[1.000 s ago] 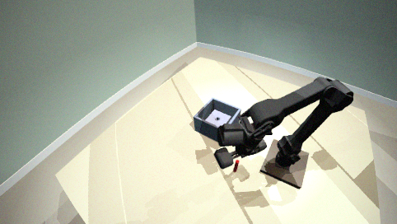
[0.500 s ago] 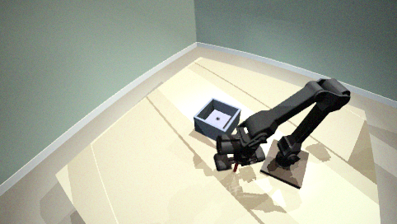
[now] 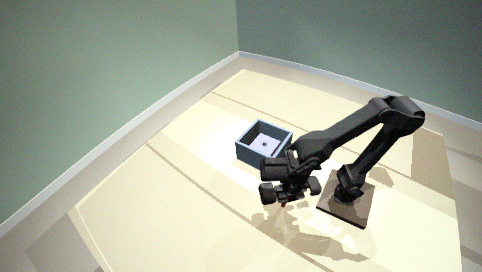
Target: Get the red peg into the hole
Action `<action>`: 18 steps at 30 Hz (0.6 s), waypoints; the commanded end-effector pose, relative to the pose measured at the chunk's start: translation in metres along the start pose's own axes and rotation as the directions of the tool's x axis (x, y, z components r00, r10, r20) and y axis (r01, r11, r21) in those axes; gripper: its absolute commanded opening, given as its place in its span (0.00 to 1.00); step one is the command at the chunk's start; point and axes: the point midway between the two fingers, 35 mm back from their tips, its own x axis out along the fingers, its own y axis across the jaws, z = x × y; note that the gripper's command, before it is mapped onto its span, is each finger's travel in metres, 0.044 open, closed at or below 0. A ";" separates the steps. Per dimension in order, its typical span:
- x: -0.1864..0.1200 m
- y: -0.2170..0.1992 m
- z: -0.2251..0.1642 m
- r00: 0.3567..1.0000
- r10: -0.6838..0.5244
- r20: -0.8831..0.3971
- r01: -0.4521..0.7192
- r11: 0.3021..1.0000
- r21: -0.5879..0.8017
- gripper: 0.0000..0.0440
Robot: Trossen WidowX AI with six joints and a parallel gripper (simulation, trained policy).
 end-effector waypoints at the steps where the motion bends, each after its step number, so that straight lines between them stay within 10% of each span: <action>1: -0.012 0.006 0.009 0.999 0.028 0.041 -0.027 0.999 -0.026 0.00; 18: -0.080 0.024 0.063 0.972 0.096 0.214 -0.074 0.991 -0.110 0.00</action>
